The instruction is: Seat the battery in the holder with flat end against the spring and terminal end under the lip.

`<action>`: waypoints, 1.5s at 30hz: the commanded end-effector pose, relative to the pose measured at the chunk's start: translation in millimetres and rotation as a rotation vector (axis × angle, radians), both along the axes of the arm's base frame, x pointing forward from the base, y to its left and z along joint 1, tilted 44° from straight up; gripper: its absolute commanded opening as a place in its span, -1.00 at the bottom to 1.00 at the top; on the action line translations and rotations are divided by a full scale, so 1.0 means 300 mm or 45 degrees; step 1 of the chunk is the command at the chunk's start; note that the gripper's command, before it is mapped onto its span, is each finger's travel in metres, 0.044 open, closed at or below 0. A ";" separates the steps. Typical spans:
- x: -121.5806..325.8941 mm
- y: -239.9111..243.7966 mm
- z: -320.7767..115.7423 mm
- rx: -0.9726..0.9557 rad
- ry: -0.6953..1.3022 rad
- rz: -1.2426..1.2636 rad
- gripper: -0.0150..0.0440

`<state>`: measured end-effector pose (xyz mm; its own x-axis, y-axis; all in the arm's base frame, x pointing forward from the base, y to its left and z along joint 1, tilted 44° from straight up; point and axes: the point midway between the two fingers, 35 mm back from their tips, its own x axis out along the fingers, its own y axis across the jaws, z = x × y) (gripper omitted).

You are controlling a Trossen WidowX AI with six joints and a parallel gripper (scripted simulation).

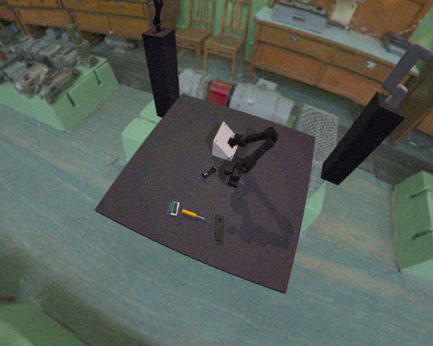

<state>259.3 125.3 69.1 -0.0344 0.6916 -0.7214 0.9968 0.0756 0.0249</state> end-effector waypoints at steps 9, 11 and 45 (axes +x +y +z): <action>0.007 -0.103 0.103 0.000 0.007 -0.003 -0.29; 0.006 -0.115 0.116 0.001 0.007 -0.003 -0.29; 0.093 -0.568 -0.203 0.001 -0.752 0.812 -0.29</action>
<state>288.1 -29.0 20.5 -0.0310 0.6664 -0.7449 0.6663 0.5693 0.4816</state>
